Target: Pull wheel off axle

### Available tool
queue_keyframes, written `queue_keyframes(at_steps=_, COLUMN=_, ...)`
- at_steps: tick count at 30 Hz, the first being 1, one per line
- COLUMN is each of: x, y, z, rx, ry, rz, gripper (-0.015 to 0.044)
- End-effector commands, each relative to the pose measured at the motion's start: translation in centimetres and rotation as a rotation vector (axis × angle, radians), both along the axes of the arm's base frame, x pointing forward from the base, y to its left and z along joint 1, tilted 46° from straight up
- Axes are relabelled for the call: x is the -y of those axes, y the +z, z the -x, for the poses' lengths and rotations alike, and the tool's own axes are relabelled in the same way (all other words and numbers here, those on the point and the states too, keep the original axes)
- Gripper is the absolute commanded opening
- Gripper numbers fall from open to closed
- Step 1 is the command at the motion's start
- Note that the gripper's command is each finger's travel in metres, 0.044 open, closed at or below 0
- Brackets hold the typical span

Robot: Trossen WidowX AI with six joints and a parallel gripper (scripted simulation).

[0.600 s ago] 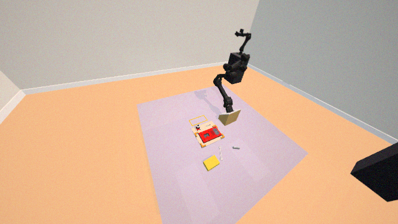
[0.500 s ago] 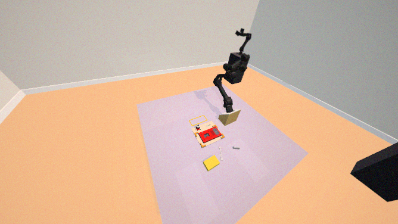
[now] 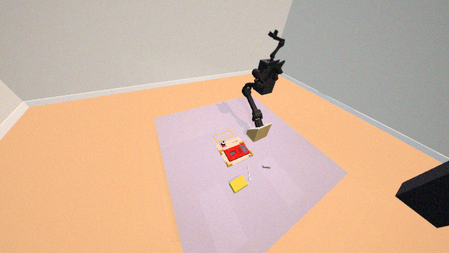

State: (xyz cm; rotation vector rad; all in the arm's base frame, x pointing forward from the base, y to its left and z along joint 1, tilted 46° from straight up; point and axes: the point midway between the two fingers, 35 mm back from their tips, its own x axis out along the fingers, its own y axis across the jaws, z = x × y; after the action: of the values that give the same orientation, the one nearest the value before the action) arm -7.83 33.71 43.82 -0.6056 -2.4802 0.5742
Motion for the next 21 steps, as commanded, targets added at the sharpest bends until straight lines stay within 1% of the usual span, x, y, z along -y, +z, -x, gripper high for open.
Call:
queue_keyframes(at_steps=1, x=-2.8, y=-0.9, z=-2.8, rx=-0.156, ry=-0.047, rz=0.212, gripper=0.0300)
queue_keyframes(at_steps=2, x=-3.4, y=-1.1, z=-3.5, rx=-0.194, ry=-0.058, rz=0.257, gripper=0.0300)
queue_keyframes(at_steps=5, x=-4.5, y=-2.5, z=-6.1, rx=-0.239, ry=-0.121, rz=0.316, gripper=0.0300)
queue_keyframes(at_steps=12, x=-6.3, y=-3.8, z=-9.2, rx=-0.385, ry=-0.175, rz=0.463, gripper=0.0300)
queue_keyframes(at_steps=17, x=-7.1, y=-5.2, z=-13.2, rx=-0.515, ry=-0.267, rz=0.538, gripper=0.0300)
queue_keyframes(at_steps=21, x=-7.8, y=-6.1, z=-15.1, rx=-0.625, ry=-0.293, rz=0.620, gripper=0.0300)
